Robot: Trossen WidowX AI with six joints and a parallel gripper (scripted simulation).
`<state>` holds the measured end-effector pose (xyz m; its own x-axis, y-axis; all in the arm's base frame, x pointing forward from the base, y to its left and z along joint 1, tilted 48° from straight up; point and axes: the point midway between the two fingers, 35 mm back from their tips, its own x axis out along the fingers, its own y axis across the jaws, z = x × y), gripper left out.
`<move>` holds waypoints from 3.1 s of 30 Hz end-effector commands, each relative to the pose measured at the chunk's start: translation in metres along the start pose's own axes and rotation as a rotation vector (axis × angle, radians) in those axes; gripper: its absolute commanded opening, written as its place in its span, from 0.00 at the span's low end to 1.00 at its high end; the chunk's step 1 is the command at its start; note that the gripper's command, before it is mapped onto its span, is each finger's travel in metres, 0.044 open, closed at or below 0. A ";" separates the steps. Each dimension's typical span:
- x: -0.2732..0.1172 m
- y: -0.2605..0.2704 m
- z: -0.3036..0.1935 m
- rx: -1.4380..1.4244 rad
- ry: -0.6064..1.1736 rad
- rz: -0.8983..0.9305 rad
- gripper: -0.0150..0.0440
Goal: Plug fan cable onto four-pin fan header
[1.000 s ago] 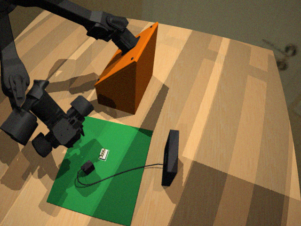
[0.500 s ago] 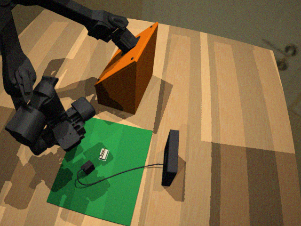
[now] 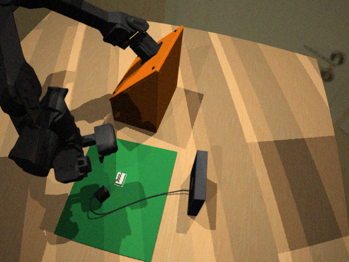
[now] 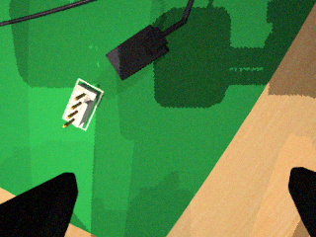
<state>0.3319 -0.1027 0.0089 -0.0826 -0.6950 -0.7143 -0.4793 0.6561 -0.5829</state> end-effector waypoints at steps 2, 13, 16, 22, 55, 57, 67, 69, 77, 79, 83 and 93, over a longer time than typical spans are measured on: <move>-0.039 0.021 0.031 0.631 -0.004 -0.025 1.00; -0.065 0.037 0.047 1.041 -0.017 -0.050 1.00; -0.065 0.037 0.047 1.041 -0.017 -0.050 1.00; -0.065 0.037 0.047 1.041 -0.017 -0.050 1.00; 0.046 0.031 0.045 1.041 -0.017 -0.054 1.00; 0.049 0.031 0.045 1.041 -0.017 -0.054 1.00; 0.066 0.030 0.045 1.041 -0.017 -0.055 1.00; 0.069 0.030 0.045 1.041 -0.017 -0.055 1.00; 0.082 0.029 0.044 1.041 -0.017 -0.057 1.00; 0.085 0.029 0.044 1.041 -0.016 -0.057 1.00; 0.086 0.029 0.044 1.041 -0.016 -0.057 1.00; 0.083 0.029 0.044 1.044 -0.017 -0.054 0.60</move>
<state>0.3493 -0.1288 -0.0850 -0.0684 -0.7321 -0.6778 0.5117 0.5575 -0.6538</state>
